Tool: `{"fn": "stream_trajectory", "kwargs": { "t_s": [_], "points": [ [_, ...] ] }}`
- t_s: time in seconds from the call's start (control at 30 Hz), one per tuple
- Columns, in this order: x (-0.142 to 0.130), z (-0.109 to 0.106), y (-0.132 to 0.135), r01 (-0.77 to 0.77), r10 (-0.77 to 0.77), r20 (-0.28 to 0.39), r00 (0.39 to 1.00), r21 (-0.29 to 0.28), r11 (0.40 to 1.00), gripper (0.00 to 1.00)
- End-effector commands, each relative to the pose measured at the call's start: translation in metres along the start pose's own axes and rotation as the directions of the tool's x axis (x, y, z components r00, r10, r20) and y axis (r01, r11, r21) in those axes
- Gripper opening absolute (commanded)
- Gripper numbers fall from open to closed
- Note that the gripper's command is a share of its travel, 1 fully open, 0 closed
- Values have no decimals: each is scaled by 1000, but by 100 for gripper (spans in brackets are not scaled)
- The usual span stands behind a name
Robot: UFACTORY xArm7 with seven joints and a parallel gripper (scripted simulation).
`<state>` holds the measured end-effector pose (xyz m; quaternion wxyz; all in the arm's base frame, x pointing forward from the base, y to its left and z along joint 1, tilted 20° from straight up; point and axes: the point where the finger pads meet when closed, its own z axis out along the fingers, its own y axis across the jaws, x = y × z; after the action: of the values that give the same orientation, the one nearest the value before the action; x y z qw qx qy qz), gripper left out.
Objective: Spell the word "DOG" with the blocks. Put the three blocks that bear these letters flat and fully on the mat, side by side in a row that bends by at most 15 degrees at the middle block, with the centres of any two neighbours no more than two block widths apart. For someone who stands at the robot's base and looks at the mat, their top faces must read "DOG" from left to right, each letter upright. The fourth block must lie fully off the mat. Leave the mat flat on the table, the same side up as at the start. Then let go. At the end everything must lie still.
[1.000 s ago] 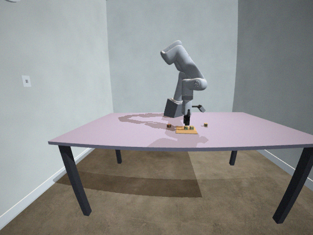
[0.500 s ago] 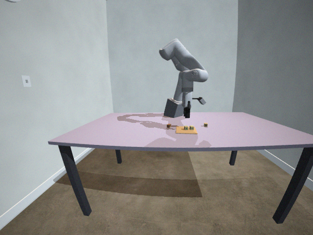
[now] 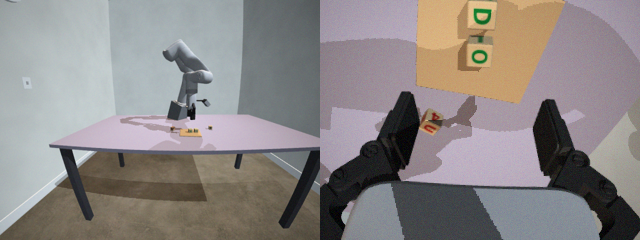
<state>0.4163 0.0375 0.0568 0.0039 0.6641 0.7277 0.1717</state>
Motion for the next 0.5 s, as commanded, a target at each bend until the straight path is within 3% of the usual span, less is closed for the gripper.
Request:
{"fn": "stream_trajectory", "kwargs": {
  "t_s": [0.0, 0.3, 0.47],
  "points": [
    [0, -1, 1, 0, 0, 1, 1000, -2, 1000, 100],
    [1, 0, 1, 19, -19, 1, 1000, -1, 1000, 100],
    [12, 2, -3, 176, -176, 1, 984, 7, 984, 100]
  ]
}}
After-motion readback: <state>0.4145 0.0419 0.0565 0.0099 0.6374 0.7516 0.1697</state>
